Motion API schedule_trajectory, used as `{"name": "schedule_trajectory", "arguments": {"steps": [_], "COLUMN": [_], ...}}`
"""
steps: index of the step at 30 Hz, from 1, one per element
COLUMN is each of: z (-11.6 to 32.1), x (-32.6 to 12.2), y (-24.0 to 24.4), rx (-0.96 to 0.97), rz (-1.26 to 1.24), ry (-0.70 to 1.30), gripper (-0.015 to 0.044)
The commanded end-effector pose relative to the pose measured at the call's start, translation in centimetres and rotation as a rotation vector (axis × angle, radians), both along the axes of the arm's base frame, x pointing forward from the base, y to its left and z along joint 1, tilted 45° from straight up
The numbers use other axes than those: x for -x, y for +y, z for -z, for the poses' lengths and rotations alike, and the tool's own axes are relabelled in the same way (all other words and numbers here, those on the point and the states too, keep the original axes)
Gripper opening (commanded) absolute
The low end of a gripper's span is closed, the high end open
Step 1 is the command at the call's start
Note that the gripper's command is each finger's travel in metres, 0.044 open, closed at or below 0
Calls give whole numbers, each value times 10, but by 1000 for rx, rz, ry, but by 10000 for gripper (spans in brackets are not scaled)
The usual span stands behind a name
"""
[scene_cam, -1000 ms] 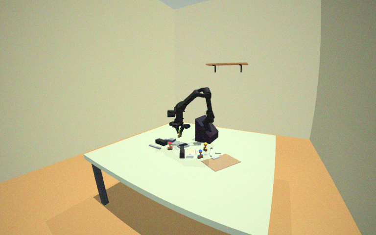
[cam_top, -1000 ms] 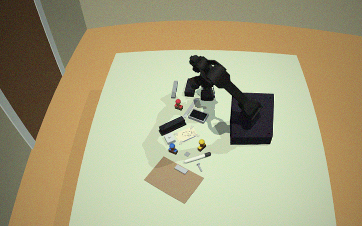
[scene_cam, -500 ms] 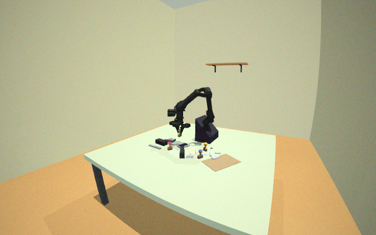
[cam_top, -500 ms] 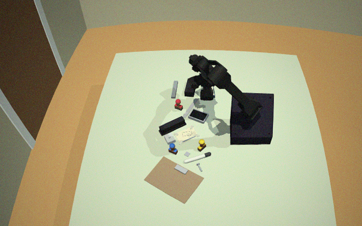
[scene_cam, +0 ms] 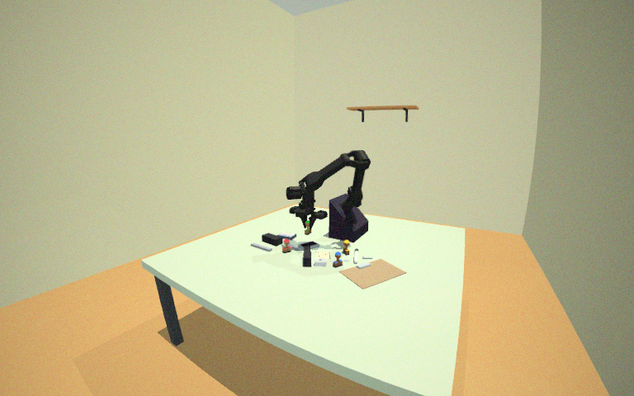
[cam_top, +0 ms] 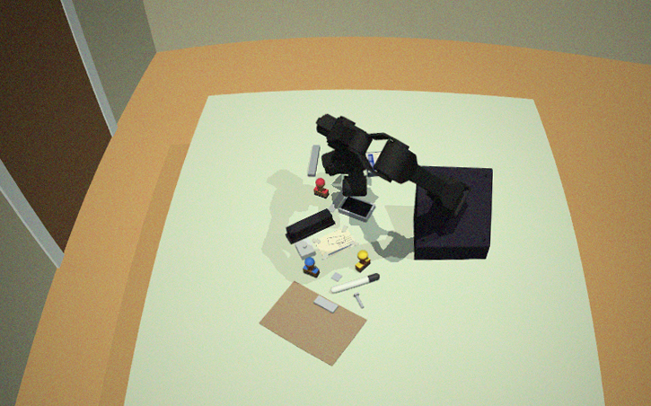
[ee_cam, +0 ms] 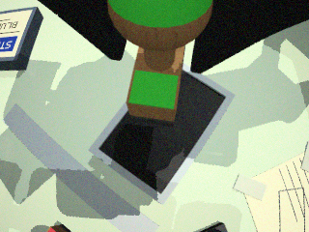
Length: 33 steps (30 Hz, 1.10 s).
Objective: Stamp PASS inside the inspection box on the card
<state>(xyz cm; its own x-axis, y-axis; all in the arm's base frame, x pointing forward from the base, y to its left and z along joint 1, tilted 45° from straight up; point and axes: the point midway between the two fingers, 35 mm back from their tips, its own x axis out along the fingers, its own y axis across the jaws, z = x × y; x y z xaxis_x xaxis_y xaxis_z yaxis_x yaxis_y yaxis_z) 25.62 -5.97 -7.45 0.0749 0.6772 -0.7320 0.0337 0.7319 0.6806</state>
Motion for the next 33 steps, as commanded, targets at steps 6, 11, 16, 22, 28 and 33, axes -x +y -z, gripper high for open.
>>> {"name": "schedule_trajectory", "arguments": {"steps": [6,11,16,22,28,33], "z": [0,3,5,8,11,13], "x": [-2,-2,-3,-3,-4,-4], "y": [5,7,9,12,15,17], "rx": [-5,-4,-4,-4,-4,-4], "rz": [6,6,6,6,6,5], "ry": [5,5,4,4,4,4], "gripper": [0,0,0,0,0,0]}}
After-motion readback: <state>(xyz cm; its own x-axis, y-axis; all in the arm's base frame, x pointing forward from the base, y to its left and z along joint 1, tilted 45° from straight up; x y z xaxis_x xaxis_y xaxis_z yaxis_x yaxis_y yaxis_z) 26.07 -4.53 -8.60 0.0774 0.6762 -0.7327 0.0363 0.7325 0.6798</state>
